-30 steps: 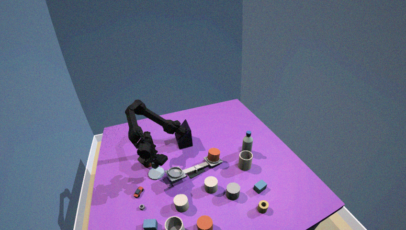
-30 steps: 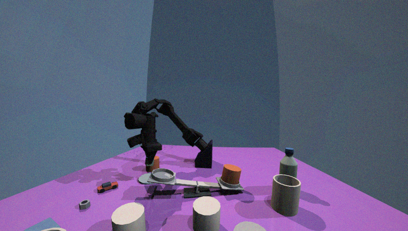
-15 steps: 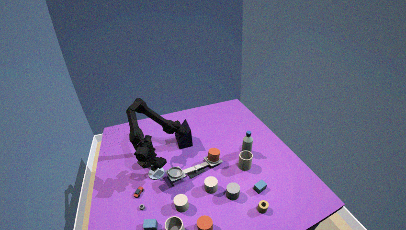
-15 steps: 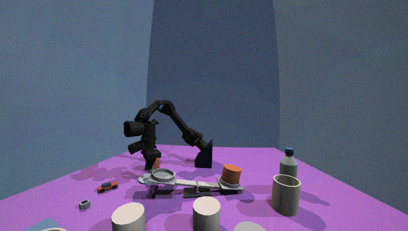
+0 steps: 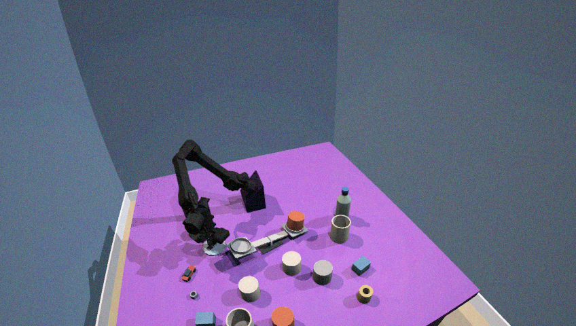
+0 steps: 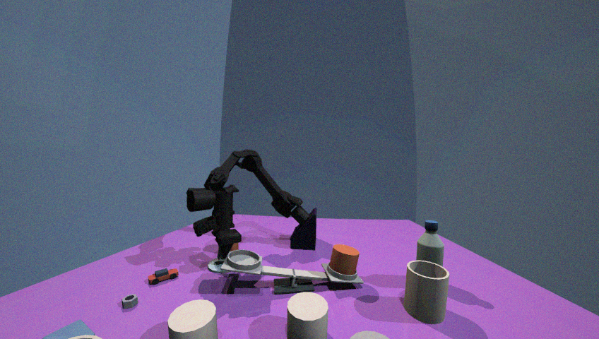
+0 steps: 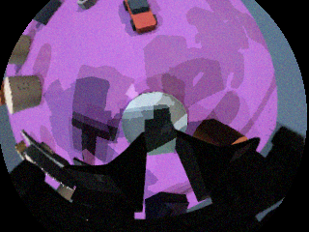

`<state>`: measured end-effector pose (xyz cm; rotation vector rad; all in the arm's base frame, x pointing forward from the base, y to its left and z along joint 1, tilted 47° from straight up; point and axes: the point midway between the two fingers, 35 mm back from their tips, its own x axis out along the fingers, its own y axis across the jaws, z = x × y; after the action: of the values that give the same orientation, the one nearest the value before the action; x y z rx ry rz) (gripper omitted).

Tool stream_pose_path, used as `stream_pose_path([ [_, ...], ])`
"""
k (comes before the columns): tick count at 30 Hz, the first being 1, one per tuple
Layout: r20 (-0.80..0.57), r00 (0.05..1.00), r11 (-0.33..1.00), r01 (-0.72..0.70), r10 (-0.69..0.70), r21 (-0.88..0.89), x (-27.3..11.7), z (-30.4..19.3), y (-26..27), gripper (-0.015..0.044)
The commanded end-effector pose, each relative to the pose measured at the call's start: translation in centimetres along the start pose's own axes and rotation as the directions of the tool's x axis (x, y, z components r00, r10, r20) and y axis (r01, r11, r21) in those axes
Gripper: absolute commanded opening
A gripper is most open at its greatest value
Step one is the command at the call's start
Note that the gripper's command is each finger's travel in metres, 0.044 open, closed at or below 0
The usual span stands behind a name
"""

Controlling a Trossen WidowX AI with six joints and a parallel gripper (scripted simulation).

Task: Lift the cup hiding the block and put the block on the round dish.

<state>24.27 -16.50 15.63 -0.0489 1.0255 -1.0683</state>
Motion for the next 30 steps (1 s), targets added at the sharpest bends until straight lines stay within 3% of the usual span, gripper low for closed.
stream_pose_path([
  [1, -0.005, 1.0, 1.0, -0.005, 0.005, -0.006, 0.8, -0.2, 0.1, 0.0],
  [8, -0.004, 1.0, 1.0, -0.004, 0.004, -0.007, 1.7, -0.2, 0.1, 0.0],
  [24, 0.004, 1.0, 1.0, -0.001, 0.001, -0.003, 1.0, 0.0, 0.1, 0.042],
  [30, 0.055, 0.998, 0.999, -0.027, 0.029, -0.025, -1.1, 0.6, 0.9, 0.044],
])
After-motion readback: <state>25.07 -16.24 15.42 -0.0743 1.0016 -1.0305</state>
